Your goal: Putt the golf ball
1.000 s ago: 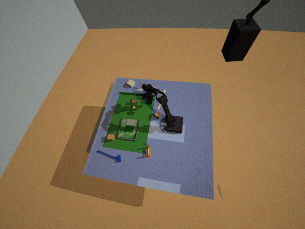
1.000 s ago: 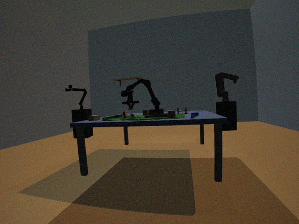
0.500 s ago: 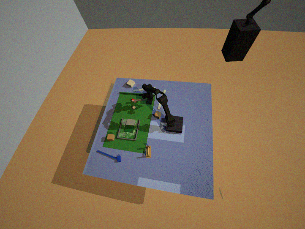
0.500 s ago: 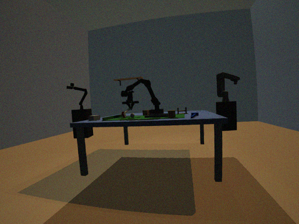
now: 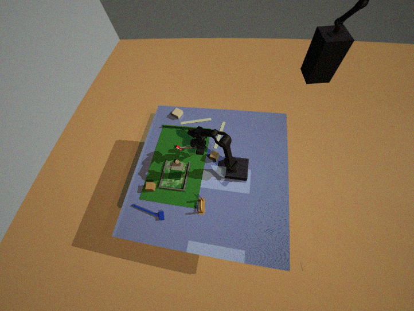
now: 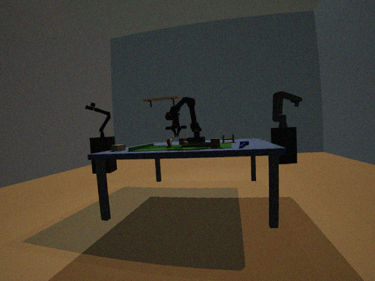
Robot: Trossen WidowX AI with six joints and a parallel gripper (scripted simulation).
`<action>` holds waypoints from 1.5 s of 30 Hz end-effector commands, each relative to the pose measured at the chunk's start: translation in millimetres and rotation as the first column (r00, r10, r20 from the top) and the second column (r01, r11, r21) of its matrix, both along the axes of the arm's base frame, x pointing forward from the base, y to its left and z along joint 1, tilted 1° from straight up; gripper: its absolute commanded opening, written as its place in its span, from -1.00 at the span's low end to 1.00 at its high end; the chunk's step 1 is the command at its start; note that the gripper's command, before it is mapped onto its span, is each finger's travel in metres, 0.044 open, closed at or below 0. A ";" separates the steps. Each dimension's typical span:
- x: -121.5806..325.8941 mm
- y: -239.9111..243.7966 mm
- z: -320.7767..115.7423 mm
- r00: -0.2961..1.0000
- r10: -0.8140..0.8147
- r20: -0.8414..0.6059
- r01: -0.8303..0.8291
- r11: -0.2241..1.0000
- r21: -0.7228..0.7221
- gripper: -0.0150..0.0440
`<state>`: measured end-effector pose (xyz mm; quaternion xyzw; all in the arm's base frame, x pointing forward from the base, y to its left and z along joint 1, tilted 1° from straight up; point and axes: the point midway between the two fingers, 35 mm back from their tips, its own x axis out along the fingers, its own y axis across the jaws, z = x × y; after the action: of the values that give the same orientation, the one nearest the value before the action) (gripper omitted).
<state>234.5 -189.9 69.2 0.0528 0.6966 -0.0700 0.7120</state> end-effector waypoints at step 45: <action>-0.7 3.9 50.7 1.000 0.001 0.007 -0.001 1.000 -0.006 -0.49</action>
<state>233.1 -185.4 119.3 0.0518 0.6958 -0.0703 0.7129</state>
